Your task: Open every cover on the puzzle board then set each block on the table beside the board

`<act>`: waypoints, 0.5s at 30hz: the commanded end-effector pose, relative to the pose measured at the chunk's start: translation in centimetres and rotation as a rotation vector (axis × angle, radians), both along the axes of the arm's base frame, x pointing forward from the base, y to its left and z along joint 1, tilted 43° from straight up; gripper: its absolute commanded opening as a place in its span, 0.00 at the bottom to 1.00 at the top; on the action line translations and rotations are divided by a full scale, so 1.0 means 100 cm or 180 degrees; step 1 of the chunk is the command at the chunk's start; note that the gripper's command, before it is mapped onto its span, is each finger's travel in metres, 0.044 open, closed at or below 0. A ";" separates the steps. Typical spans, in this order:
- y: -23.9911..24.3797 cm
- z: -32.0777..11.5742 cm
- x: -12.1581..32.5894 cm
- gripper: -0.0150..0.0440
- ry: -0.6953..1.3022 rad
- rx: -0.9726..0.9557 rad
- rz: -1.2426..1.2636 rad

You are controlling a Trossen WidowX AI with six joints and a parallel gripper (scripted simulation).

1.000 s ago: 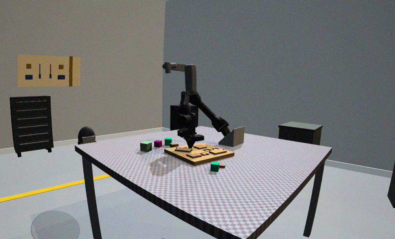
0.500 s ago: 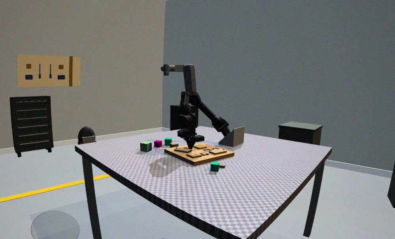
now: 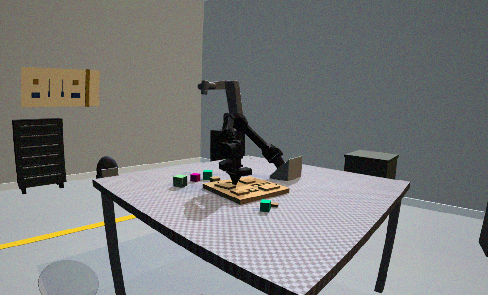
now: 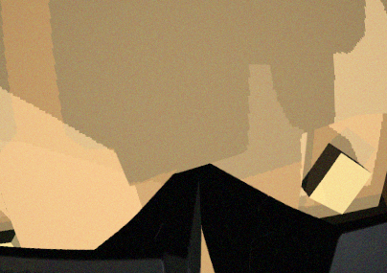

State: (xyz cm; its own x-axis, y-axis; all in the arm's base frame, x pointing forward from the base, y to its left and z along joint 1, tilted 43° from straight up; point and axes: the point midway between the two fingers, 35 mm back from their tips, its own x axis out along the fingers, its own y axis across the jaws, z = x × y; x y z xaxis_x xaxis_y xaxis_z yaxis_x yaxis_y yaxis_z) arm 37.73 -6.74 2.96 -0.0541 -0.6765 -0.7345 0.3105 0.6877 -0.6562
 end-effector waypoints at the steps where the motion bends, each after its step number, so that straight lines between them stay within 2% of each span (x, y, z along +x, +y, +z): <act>1: 0.002 0.001 0.008 0.25 -0.0049 0.0021 -0.0013; 15: 0.006 0.000 0.022 0.25 -0.0052 0.0022 -0.0013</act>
